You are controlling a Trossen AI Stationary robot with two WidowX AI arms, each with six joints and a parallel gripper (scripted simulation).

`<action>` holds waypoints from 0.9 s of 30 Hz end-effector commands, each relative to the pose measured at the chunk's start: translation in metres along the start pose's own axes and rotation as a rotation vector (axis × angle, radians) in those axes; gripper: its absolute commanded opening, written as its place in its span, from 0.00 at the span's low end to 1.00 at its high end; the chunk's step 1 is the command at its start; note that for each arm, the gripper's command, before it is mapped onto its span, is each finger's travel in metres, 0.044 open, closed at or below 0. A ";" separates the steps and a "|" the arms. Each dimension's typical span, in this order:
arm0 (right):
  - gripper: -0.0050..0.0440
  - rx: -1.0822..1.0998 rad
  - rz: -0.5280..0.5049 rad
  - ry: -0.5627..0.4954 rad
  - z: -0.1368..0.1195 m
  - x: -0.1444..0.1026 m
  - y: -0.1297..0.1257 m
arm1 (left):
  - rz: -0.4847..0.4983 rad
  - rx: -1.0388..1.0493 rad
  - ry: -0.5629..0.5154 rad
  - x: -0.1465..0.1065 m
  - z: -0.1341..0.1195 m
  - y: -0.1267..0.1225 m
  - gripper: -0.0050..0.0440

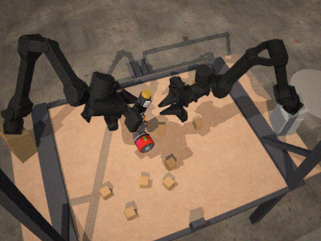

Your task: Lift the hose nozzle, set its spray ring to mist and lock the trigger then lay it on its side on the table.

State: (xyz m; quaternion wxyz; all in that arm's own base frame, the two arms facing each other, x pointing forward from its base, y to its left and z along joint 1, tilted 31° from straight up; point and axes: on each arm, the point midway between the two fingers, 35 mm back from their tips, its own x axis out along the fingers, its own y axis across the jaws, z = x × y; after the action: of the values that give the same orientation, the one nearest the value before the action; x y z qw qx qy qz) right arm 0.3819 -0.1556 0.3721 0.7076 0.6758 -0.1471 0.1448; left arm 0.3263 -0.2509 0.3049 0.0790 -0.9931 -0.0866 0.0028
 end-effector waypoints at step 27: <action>0.45 0.820 0.029 -0.003 -0.006 0.008 0.011 | 0.010 -0.039 0.016 -0.004 -0.011 -0.001 0.44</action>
State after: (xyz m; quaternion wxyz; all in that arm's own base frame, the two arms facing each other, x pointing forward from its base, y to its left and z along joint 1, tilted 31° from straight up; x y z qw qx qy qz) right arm 0.3883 -0.1519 0.3733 0.4091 0.8890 -0.0901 0.1846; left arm 0.3263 -0.2509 0.3049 0.0790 -0.9931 -0.0866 0.0028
